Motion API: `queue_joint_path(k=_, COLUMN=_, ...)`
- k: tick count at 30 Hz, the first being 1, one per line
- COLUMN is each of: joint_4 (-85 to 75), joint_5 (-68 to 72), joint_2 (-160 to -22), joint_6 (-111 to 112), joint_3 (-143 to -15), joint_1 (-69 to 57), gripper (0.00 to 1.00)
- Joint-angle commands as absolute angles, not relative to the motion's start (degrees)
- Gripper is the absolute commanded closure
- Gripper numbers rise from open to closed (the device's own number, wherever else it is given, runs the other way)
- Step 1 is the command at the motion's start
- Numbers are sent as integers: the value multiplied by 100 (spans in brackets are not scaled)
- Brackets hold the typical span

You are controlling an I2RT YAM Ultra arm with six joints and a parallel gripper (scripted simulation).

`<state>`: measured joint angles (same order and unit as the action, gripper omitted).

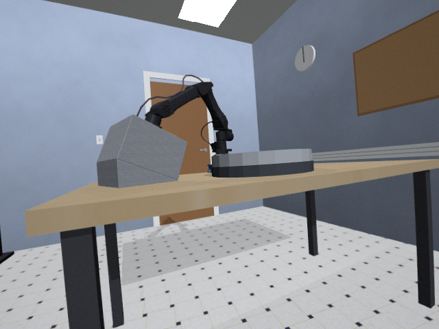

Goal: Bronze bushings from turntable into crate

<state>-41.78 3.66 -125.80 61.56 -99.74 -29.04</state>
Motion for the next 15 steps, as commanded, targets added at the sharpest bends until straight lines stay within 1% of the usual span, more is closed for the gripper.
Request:
queue_joint_path(k=1, joint_4=-4289, joint_5=283, joint_2=-12578, joint_6=6192, joint_3=-10139, joint_1=-2866, gripper=100)
queue_joint_path(k=15, joint_4=-4267, joint_5=285, joint_2=-12599, joint_6=6170, joint_3=-10077, joint_1=-2897, gripper=100)
